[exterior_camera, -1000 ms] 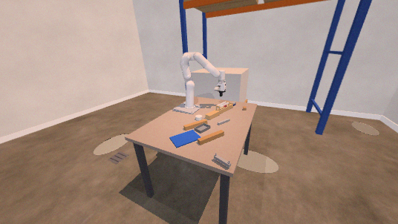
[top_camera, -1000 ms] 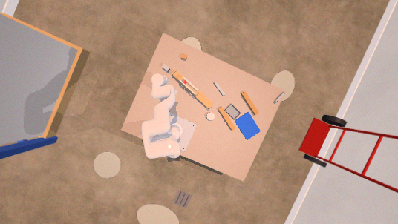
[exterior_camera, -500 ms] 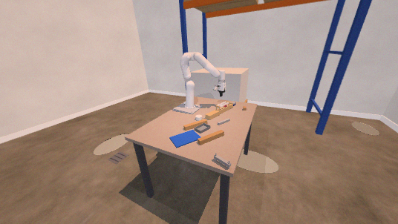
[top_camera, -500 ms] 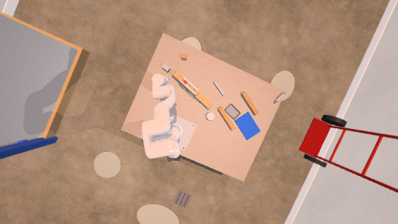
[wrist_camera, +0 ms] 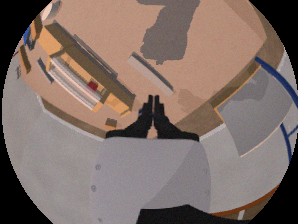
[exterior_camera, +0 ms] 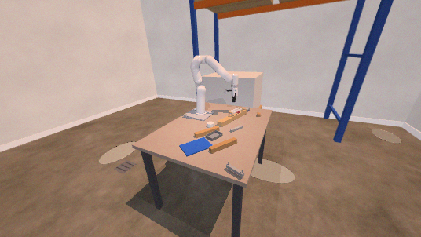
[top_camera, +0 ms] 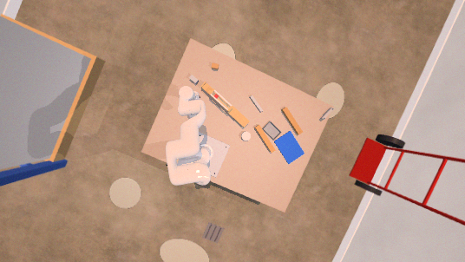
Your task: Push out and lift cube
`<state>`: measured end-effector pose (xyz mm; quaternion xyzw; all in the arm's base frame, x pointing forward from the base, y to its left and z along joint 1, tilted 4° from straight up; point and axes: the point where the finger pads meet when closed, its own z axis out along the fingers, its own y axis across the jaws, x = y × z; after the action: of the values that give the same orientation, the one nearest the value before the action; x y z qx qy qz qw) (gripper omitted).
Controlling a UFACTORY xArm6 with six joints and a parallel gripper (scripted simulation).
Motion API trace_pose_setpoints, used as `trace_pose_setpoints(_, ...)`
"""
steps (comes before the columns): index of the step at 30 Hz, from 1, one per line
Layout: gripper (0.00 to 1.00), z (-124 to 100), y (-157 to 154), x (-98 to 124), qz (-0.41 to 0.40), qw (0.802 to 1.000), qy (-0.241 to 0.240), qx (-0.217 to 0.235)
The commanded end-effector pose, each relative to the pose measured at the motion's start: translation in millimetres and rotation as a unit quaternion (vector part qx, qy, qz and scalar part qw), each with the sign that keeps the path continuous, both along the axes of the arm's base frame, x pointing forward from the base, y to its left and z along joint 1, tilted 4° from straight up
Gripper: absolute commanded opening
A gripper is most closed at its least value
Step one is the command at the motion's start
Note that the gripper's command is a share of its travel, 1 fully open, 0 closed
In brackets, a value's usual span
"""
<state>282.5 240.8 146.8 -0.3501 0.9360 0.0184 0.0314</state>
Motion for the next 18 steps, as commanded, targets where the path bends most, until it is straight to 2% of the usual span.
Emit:
trace_pose_setpoints(1,0.0,1.4,0.8,1.1,-0.139,0.99,-0.002,0.0)
trace_pose_setpoints(4,0.0,1.4,0.9,1.2,-0.221,0.975,0.005,0.008)
trace_pose_setpoints(6,0.0,1.4,0.9,1.2,-0.221,0.975,0.005,0.008)
trace_pose_setpoints(7,0.0,1.4,0.9,1.3,-0.3,0.954,0.008,0.011)
trace_pose_setpoints(11,0.0,1.5,0.9,1.6,-0.38,0.925,0.016,0.02)
trace_pose_setpoints(15,0.0,1.5,0.9,1.8,-0.481,0.876,0.025,0.028)
trace_pose_setpoints(18,0.0,1.5,0.9,2.0,-0.552,0.832,0.032,0.034)
